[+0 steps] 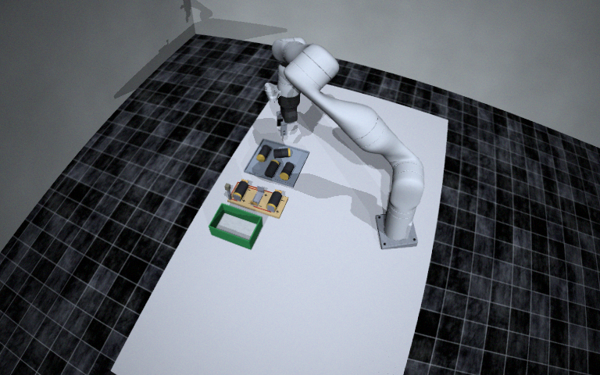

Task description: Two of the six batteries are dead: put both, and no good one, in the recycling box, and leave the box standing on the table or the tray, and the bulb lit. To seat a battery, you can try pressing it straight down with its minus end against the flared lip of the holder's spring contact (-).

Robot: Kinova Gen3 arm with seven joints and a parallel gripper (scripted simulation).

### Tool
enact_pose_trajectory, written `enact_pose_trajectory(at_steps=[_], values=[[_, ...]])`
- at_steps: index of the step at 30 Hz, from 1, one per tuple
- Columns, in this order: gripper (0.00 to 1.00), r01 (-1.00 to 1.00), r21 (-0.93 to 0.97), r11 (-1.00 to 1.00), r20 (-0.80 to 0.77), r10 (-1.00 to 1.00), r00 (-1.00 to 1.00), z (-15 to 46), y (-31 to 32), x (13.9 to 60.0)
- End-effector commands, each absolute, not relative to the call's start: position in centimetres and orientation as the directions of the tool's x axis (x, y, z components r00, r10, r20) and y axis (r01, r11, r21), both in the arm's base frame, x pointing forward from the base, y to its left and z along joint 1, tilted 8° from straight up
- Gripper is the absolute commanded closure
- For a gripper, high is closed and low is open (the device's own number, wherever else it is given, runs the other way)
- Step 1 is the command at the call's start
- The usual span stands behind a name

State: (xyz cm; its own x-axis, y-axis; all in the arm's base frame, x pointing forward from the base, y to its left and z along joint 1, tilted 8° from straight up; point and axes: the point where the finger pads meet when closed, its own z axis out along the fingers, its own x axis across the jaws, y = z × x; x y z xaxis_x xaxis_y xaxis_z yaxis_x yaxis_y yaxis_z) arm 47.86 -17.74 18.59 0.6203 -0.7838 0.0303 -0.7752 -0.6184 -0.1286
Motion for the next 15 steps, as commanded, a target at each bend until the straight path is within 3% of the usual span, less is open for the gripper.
enact_pose_trajectory(at_steps=[1, 15], values=[[0.10, -0.790, -0.129, -0.599, 0.027, -0.799, 0.601, 18.61, -17.56, 47.90], [0.10, -0.849, -0.131, -0.512, 0.014, -0.857, 0.515, 18.61, -17.56, 47.90]])
